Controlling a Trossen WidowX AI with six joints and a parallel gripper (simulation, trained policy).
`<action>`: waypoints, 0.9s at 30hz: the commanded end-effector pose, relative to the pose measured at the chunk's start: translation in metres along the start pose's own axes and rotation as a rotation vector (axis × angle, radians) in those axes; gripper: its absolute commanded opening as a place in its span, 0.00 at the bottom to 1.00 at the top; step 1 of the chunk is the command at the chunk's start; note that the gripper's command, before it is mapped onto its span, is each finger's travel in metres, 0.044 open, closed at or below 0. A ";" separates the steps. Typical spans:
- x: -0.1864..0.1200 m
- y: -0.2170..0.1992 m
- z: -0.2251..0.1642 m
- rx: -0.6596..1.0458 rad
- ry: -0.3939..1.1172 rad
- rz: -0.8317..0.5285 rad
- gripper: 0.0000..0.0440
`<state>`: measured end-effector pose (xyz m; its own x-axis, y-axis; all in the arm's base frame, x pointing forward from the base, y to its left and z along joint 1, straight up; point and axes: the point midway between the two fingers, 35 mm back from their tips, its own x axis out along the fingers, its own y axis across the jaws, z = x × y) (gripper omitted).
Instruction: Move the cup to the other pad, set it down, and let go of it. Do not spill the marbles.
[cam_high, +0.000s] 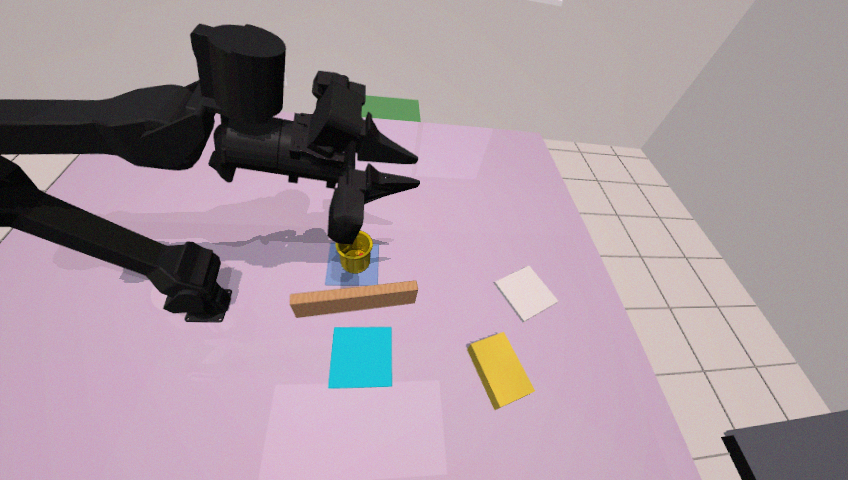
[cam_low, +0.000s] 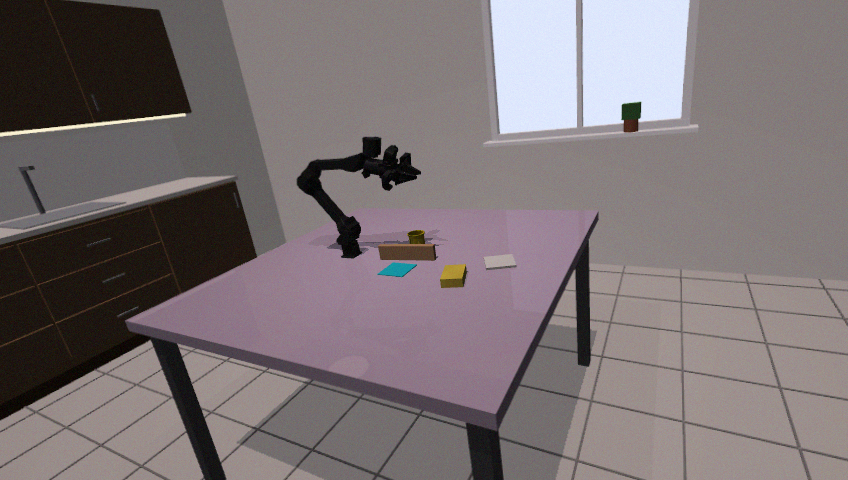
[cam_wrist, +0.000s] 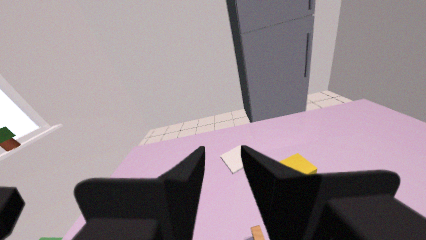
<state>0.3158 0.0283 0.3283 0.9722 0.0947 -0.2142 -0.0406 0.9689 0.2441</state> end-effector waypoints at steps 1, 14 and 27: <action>0.002 0.007 0.001 0.053 0.045 0.012 0.33; 0.005 0.023 -0.009 0.218 0.215 0.002 0.32; 0.007 0.038 -0.023 0.391 0.395 -0.049 0.34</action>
<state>0.3158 0.0656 0.3139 0.8313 0.1883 -0.5229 0.1318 0.8472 0.5146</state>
